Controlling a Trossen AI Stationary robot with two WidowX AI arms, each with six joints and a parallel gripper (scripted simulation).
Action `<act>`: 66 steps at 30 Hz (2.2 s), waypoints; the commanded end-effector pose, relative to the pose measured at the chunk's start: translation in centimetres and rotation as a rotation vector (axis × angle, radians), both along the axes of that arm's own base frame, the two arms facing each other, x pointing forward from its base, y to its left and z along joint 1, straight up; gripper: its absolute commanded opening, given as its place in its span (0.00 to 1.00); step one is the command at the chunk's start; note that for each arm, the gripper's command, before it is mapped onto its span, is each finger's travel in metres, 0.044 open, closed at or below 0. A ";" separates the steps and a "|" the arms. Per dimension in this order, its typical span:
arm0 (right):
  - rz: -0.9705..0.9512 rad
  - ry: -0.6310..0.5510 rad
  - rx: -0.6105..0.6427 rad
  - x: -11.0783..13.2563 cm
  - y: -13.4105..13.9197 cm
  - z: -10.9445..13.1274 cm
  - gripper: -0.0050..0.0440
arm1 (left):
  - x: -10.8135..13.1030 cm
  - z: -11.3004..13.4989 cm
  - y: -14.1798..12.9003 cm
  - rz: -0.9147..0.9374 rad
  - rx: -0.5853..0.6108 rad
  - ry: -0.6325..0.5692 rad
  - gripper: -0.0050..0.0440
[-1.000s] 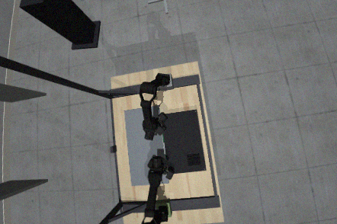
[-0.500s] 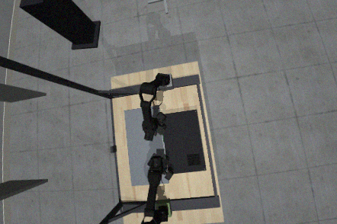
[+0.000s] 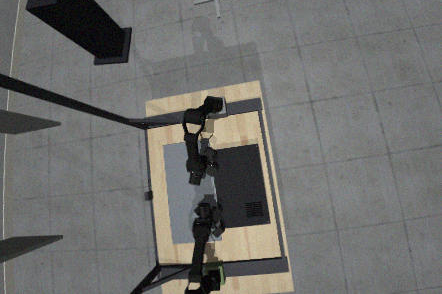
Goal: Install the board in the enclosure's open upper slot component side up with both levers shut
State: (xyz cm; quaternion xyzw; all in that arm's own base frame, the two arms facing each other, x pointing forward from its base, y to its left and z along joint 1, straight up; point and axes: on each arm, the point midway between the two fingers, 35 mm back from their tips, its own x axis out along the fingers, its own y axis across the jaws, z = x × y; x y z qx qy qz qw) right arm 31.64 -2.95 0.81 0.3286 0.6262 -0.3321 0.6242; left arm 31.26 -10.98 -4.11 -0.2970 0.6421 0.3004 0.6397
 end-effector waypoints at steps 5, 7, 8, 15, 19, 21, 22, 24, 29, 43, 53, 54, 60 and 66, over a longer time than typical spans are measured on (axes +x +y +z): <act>-0.128 -0.013 -0.005 0.8 0.1 0.6 0.12 | 0.7 0.6 -0.4 0.037 -0.003 -0.018 0.12; -0.156 -0.013 -0.005 0.9 0.1 0.6 0.12 | 0.9 0.6 -0.5 0.108 -0.004 -0.019 0.12; -0.161 -0.013 -0.005 0.9 0.1 0.6 0.12 | 1.0 0.6 -0.6 0.144 -0.004 -0.019 0.12; -0.169 -0.016 -0.005 0.9 0.1 0.7 0.12 | 1.4 0.6 -0.6 0.264 -0.004 -0.020 0.12; -0.169 -0.016 -0.005 0.9 0.1 0.7 0.12 | 1.4 0.6 -0.6 0.264 -0.005 -0.021 0.12; -0.169 -0.016 -0.005 0.9 0.1 0.7 0.12 | 1.3 0.6 -0.6 0.264 -0.004 -0.019 0.12; -0.169 -0.016 -0.005 0.9 0.1 0.7 0.12 | 1.3 0.6 -0.6 0.264 -0.004 -0.019 0.12; -0.166 -0.018 -0.003 0.8 0.1 0.7 0.12 | 1.3 0.6 -0.6 0.264 -0.003 -0.019 0.12; -0.166 -0.018 -0.003 0.8 0.1 0.7 0.12 | 1.3 0.6 -0.6 0.263 -0.003 -0.018 0.12; -0.423 -0.014 -0.003 1.9 0.2 0.6 0.12 | 2.3 0.6 -0.5 0.522 -0.004 -0.021 0.12; -0.555 -0.015 -0.002 2.4 0.1 0.6 0.12 | 2.7 0.6 -0.5 0.652 -0.007 -0.020 0.12; -0.555 -0.015 -0.002 2.4 0.1 0.6 0.12 | 2.7 0.6 -0.5 0.652 -0.007 -0.020 0.12; -0.555 -0.020 -0.001 2.4 0.1 0.8 0.12 | 2.6 0.7 -0.5 0.650 -0.008 -0.022 0.12; -0.555 -0.016 -0.002 2.4 0.1 0.6 0.12 | 2.7 0.7 -0.5 0.651 -0.007 -0.021 0.12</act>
